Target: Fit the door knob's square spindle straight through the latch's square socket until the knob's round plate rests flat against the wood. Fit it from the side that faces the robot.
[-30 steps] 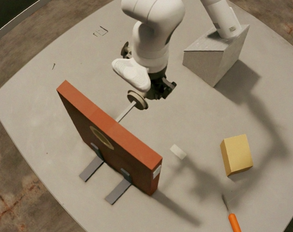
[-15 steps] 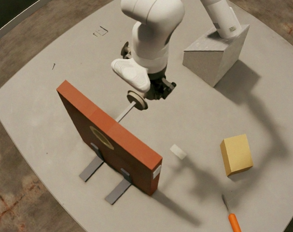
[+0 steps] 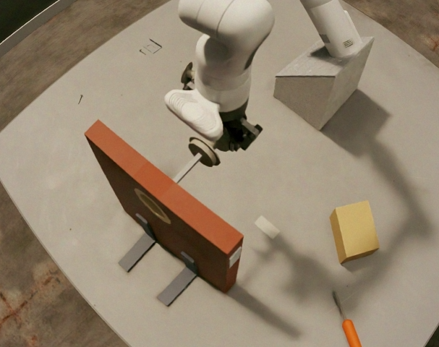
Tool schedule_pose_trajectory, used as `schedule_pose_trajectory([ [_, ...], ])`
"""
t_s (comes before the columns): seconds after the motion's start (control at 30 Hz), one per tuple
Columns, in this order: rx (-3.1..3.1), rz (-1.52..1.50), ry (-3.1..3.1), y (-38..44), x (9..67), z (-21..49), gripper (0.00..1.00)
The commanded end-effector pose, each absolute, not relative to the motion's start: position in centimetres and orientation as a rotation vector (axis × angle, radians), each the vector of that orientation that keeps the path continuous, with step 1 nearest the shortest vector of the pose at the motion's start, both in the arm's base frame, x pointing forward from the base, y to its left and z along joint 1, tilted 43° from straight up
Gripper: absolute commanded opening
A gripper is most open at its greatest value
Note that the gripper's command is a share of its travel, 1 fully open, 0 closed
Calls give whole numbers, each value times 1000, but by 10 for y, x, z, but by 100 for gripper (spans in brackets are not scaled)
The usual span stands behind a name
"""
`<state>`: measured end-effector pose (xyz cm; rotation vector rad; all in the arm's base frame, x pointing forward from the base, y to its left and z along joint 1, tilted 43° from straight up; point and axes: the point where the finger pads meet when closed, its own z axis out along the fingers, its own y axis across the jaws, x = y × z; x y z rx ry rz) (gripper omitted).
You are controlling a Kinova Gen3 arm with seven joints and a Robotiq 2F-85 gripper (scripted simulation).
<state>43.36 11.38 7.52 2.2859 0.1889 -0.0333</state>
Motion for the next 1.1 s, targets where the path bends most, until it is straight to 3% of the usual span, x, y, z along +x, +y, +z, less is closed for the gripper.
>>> schedule_pose_trajectory([
  [0.0,2287,-32,190,114,434,76,63],
  [1.07,2287,-32,190,115,439,75,63],
])
